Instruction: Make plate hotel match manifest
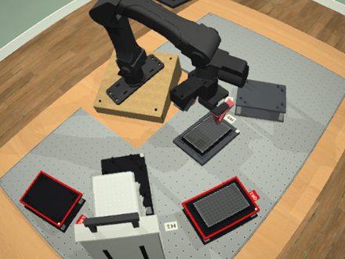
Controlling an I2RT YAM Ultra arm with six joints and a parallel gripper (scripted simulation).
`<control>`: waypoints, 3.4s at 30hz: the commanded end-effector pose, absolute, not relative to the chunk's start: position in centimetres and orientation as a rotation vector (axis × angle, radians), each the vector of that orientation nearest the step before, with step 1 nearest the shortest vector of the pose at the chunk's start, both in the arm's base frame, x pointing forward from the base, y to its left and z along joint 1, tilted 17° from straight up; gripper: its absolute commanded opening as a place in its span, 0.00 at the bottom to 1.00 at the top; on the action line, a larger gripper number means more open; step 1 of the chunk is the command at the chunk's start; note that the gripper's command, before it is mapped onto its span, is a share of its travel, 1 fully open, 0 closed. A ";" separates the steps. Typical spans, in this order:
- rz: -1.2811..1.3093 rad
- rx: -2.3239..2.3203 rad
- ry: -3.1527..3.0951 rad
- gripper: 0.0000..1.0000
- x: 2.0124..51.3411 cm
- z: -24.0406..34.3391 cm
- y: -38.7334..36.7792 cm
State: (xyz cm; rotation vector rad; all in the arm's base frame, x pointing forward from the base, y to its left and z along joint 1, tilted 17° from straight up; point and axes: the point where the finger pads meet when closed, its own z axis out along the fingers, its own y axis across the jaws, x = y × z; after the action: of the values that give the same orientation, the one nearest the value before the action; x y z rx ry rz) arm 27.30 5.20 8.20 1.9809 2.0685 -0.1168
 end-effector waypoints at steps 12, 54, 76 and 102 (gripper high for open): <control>-0.075 1.966 2.064 1.00 28.4 6.4 5.0; -0.075 1.966 2.064 1.00 28.8 4.1 4.4; -0.075 1.966 2.064 1.00 29.2 1.5 3.8; -0.075 1.966 2.064 0.86 29.5 -0.3 3.3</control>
State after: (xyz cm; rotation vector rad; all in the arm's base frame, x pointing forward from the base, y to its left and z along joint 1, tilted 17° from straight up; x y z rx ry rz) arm 29.36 3.24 -0.53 1.9700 2.0663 -0.0861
